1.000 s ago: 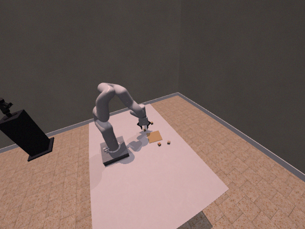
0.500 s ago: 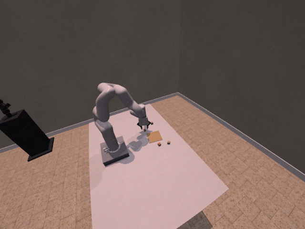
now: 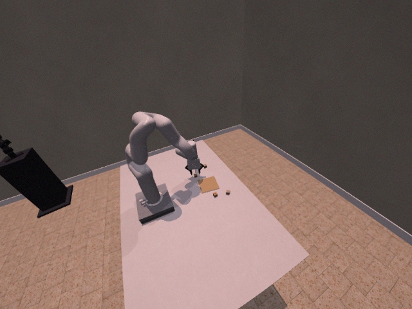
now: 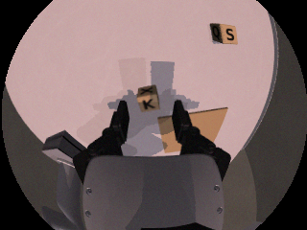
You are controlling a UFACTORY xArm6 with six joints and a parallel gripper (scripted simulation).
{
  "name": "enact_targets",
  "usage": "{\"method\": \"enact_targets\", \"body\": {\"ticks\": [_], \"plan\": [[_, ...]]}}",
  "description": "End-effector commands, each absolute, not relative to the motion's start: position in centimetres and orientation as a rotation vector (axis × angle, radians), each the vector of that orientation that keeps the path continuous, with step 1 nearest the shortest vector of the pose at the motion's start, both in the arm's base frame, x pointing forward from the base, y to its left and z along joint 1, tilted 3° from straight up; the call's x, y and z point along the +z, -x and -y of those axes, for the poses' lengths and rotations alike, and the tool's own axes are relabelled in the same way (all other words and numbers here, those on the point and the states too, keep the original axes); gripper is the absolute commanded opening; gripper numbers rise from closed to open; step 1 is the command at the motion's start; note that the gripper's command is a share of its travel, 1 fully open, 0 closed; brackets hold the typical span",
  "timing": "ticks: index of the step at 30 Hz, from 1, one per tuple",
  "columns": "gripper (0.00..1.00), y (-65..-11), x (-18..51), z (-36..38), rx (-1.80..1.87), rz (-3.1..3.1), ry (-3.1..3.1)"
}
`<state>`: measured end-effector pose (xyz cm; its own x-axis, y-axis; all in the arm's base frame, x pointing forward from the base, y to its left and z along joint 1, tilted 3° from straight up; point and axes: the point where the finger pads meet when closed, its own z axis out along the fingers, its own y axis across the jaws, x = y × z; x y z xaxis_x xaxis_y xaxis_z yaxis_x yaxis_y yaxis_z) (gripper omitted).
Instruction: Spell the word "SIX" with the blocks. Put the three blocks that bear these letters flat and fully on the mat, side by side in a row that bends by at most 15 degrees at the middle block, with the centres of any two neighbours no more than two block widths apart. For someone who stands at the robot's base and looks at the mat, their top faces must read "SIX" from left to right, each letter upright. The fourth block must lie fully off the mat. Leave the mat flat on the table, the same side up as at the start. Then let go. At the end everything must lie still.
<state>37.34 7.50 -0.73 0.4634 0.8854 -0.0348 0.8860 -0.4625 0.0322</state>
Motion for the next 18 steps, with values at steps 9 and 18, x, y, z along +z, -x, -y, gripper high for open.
{"method": "enact_targets", "body": {"ticks": [9,18], "plan": [[0.63,-37.5,-2.1,-7.5,-0.015,-1.603,-2.647],[0.63,-37.5,-3.2,-7.4,-0.015,-1.603,-2.647]]}}
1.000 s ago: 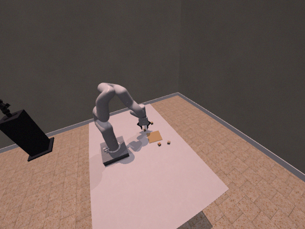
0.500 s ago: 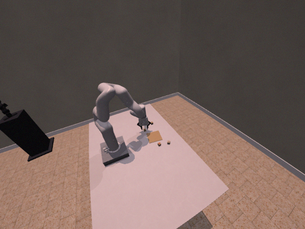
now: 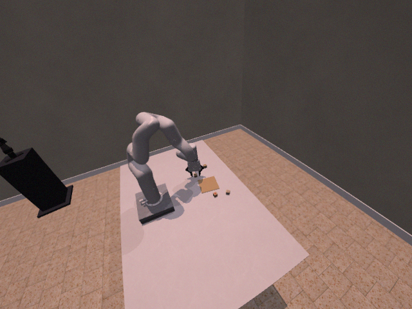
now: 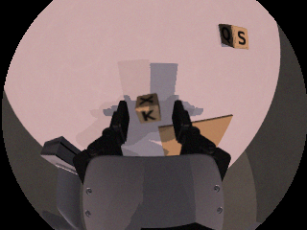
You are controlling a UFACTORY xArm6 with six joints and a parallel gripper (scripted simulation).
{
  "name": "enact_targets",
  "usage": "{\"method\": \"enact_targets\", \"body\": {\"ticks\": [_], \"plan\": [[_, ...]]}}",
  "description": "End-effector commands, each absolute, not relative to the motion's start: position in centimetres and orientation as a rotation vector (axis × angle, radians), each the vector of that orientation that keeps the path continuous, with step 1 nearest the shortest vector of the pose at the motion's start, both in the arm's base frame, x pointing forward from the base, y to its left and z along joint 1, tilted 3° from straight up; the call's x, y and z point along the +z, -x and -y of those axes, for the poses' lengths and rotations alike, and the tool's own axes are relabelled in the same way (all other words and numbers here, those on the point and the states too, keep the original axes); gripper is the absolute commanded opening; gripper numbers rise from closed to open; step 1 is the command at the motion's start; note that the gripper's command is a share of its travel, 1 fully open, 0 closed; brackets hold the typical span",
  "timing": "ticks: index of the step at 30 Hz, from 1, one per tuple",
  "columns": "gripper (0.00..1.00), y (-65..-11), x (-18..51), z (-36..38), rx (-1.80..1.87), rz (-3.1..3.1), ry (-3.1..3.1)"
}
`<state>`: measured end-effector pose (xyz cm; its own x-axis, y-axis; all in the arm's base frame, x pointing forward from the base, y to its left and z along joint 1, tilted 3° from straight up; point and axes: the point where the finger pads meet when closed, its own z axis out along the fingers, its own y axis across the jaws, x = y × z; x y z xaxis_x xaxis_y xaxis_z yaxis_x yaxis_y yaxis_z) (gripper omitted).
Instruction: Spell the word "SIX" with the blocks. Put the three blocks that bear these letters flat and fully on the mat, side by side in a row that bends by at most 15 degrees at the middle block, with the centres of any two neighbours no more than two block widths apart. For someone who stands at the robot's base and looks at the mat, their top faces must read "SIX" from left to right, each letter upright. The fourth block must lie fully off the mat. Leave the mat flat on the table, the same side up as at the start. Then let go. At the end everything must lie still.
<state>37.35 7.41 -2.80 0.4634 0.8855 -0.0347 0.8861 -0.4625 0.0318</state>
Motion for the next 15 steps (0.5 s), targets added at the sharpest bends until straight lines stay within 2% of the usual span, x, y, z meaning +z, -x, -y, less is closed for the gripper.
{"method": "enact_targets", "body": {"ticks": [1,15], "plan": [[0.63,-37.52,-3.29,-7.42,-0.015,-1.603,-2.647],[0.63,-37.52,-3.54,-7.41,-0.015,-1.603,-2.647]]}}
